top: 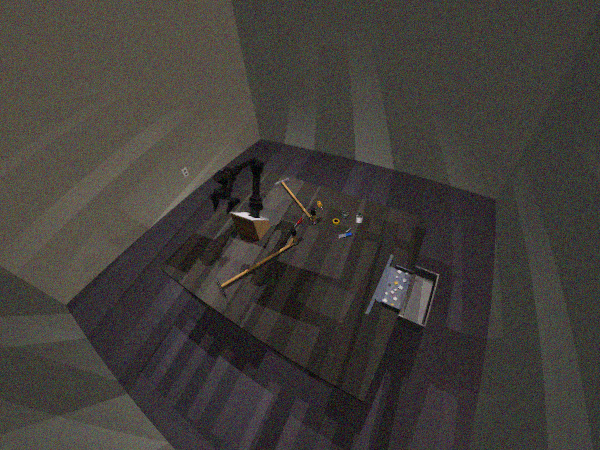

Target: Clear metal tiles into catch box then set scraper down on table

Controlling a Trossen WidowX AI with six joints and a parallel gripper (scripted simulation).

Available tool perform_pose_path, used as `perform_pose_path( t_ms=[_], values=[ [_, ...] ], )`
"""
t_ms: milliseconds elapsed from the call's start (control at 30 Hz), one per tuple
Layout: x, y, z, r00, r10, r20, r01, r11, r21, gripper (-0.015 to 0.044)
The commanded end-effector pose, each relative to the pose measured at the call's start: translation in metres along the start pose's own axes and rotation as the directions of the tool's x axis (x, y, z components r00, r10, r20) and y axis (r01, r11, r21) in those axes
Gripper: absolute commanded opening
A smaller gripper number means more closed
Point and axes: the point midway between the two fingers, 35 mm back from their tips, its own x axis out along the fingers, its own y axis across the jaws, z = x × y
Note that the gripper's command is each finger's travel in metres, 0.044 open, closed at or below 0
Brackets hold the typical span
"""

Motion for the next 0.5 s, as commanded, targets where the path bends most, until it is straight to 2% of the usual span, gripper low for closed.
perform_pose_path(
  t_ms=[0,467],
  values=[
    [-0.0001,0.0006,0.0007,1.000,0.005,0.002,-0.005,1.000,-0.004,0.0440],
    [-0.0056,0.0083,0.0047,1.000,-0.009,0.013,0.008,1.000,0.013,0.0440]
  ],
)
